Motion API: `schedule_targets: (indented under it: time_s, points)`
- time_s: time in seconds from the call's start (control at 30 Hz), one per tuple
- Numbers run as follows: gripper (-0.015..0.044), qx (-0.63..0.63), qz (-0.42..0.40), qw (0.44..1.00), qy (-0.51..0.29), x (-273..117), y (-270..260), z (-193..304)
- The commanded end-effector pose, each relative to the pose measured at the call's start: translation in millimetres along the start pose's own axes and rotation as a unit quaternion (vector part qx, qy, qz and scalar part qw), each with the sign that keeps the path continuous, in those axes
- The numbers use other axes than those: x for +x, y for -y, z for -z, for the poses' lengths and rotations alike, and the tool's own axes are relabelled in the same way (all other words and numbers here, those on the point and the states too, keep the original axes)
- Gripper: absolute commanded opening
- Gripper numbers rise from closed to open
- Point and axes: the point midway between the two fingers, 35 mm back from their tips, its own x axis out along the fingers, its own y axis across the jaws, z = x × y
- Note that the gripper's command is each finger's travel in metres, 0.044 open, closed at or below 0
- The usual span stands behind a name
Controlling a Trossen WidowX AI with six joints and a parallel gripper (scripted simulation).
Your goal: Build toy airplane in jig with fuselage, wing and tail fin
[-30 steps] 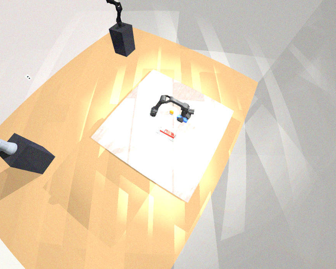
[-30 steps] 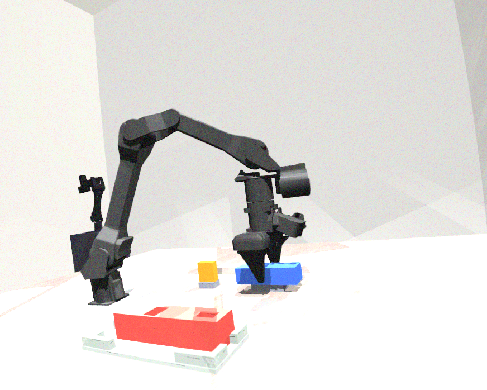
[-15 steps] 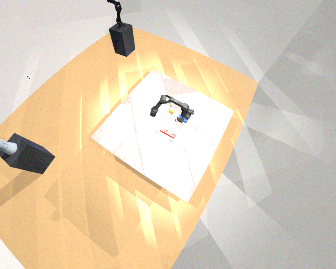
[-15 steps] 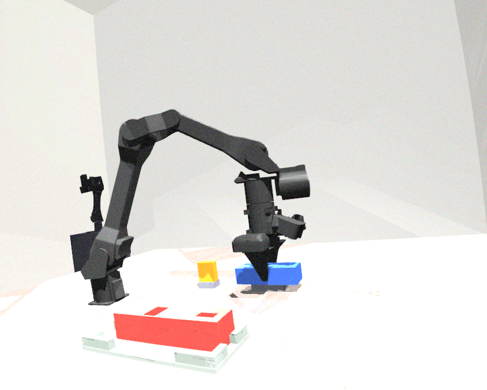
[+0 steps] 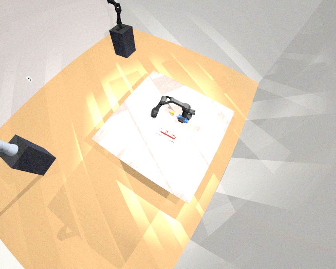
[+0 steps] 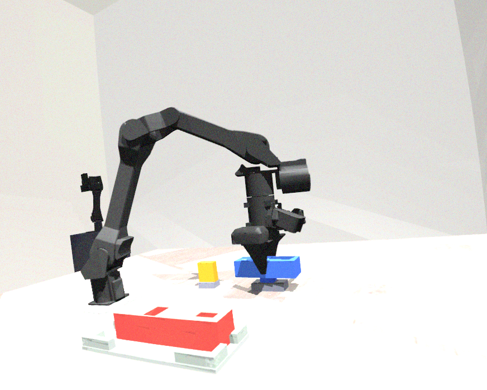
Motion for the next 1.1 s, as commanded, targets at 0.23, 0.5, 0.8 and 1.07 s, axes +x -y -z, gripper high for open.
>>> schedule_targets:
  time_s: [0.23, 0.5, 0.8, 1.07]
  points:
    - [0.0, 0.001, -0.003, 1.0, 0.004, -36, -2, -5]
    - [0.0, 0.0, -0.004, 1.0, 0.006, -62, -2, -5]
    - [0.0, -0.002, -0.004, 1.0, 0.007, -91, -1, -2]
    - [0.0, -0.003, -0.004, 1.0, 0.008, -112, 1, 2]
